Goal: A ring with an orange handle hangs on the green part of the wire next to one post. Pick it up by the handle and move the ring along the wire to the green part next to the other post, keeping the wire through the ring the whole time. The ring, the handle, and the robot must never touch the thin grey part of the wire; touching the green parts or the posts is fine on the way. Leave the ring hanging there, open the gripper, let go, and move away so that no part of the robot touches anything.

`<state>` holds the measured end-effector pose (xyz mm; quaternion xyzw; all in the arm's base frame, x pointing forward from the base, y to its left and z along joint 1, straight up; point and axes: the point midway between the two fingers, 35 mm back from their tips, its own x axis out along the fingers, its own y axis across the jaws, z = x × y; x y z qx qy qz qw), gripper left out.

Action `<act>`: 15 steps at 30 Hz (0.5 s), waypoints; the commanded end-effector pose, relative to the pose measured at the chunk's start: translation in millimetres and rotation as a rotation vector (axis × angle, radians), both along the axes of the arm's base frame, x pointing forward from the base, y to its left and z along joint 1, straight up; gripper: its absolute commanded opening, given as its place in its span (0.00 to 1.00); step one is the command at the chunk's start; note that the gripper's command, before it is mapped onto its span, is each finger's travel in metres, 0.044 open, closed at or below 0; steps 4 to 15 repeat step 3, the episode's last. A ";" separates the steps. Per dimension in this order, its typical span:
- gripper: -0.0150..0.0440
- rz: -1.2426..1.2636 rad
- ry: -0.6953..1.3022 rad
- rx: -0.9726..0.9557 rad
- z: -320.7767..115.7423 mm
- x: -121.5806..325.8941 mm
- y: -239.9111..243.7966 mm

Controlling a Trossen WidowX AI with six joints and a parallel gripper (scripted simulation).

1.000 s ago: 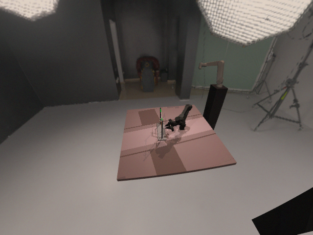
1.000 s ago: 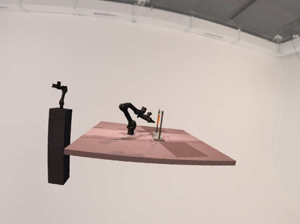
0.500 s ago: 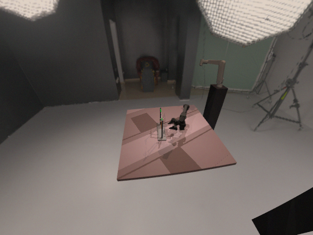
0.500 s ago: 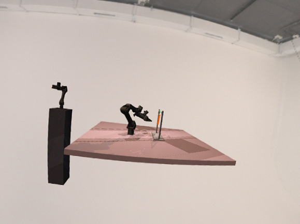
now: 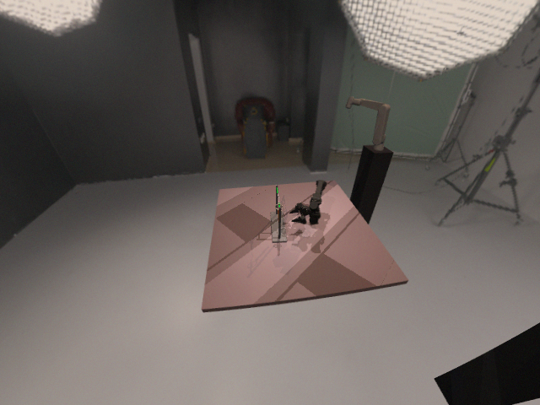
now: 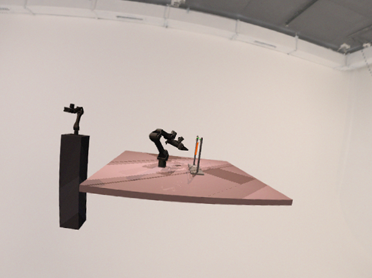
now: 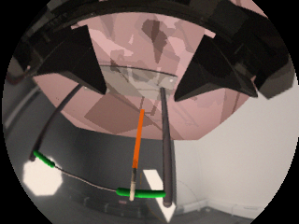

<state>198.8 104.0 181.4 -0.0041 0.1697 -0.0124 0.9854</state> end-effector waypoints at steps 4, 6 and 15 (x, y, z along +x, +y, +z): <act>1.00 -0.006 -0.008 0.012 3.0 0.0 -0.8; 1.00 -0.006 -0.008 0.012 3.0 0.0 -0.8; 1.00 -0.006 -0.008 0.012 3.0 0.0 -0.8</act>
